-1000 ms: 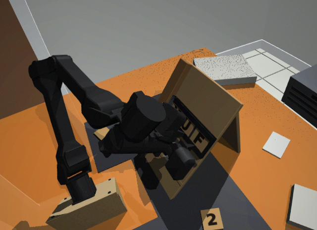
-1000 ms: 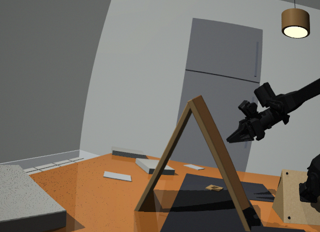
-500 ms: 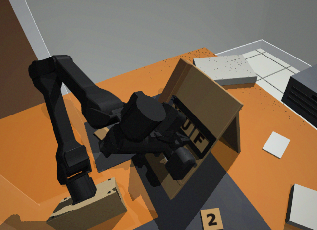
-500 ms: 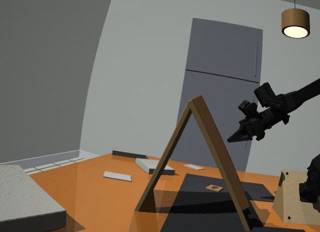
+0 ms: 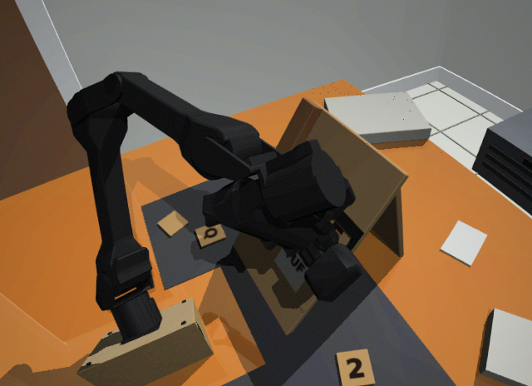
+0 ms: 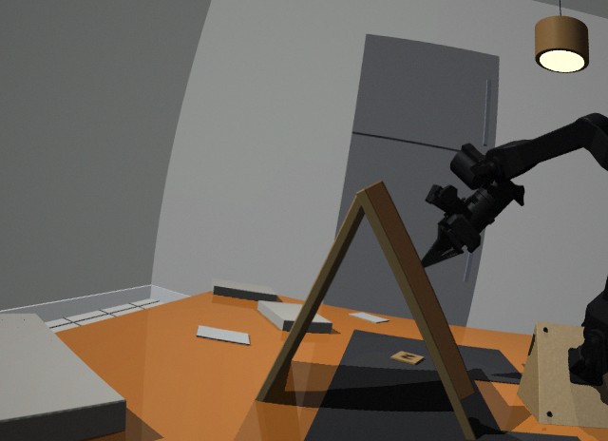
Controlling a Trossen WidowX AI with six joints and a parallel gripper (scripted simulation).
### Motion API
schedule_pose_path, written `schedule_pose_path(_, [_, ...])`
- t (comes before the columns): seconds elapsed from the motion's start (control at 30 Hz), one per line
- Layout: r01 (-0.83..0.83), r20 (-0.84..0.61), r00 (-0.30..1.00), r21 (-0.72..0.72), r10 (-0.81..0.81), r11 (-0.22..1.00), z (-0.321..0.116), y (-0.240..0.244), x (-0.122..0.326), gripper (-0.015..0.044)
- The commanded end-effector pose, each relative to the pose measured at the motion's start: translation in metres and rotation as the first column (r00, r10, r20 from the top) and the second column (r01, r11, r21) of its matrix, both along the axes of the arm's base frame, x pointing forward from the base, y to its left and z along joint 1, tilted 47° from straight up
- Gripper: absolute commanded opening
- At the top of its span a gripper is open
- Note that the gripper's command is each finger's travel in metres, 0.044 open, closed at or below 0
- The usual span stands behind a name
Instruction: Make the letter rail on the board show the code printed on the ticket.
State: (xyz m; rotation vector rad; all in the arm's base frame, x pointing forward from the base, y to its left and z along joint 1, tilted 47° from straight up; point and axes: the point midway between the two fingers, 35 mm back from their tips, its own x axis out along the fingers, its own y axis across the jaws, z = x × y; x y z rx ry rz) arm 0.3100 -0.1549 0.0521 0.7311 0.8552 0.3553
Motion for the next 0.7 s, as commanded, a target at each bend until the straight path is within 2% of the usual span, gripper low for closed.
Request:
schedule_pose_path(0.0, [-0.160, -0.133, 0.979, -0.006, 0.157, 0.987, -0.0036, -0.0065, 0.0084, 0.0000])
schedule_pose_path(0.2, [-0.339, -0.242, 0.909, 0.043, 0.339, 0.940, -0.0008, -0.0059, 0.0086, 0.0000])
schedule_pose_path(0.67, [-0.344, -0.245, 0.906, 0.045, 0.345, 0.938, -0.0012, -0.0050, 0.0091, 0.0000])
